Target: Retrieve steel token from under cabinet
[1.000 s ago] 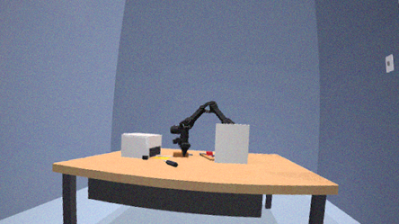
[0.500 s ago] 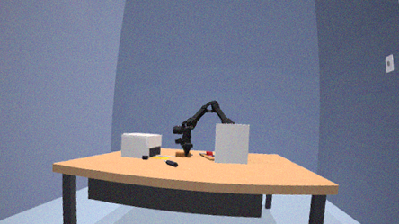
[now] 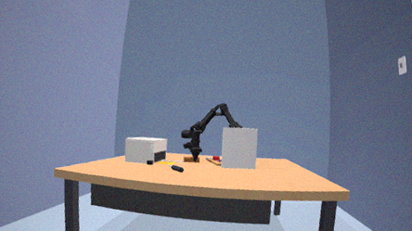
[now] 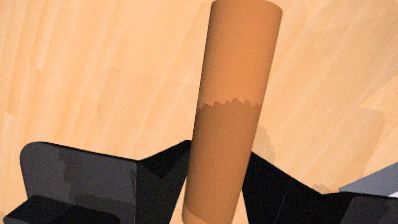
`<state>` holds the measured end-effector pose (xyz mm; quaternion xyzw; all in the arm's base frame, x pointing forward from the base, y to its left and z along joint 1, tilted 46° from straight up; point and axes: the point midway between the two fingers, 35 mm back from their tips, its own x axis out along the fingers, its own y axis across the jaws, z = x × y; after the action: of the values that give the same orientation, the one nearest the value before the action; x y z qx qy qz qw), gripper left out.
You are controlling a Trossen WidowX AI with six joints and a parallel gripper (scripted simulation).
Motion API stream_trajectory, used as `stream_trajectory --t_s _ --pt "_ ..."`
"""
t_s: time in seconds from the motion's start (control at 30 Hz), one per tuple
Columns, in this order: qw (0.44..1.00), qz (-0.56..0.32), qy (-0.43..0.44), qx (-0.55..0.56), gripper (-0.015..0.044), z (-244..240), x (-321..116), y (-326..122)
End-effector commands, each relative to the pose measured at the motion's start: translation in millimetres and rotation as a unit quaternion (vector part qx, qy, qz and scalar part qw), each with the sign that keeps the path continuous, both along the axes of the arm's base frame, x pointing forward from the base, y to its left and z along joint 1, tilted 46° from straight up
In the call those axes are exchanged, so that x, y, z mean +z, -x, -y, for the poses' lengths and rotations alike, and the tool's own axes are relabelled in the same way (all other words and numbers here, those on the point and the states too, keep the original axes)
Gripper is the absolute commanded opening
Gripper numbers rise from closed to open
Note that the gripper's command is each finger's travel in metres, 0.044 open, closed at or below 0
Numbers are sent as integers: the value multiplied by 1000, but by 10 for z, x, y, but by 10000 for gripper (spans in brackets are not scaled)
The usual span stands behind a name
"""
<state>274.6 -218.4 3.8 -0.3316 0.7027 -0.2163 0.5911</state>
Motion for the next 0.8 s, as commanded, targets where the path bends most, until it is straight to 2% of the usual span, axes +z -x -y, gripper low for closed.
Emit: stream_trajectory --t_s 0.0,0.77 --pt "1000 -2 -3 0 0 9 2 74" --pt "1000 -2 -2 0 0 57 85 361"
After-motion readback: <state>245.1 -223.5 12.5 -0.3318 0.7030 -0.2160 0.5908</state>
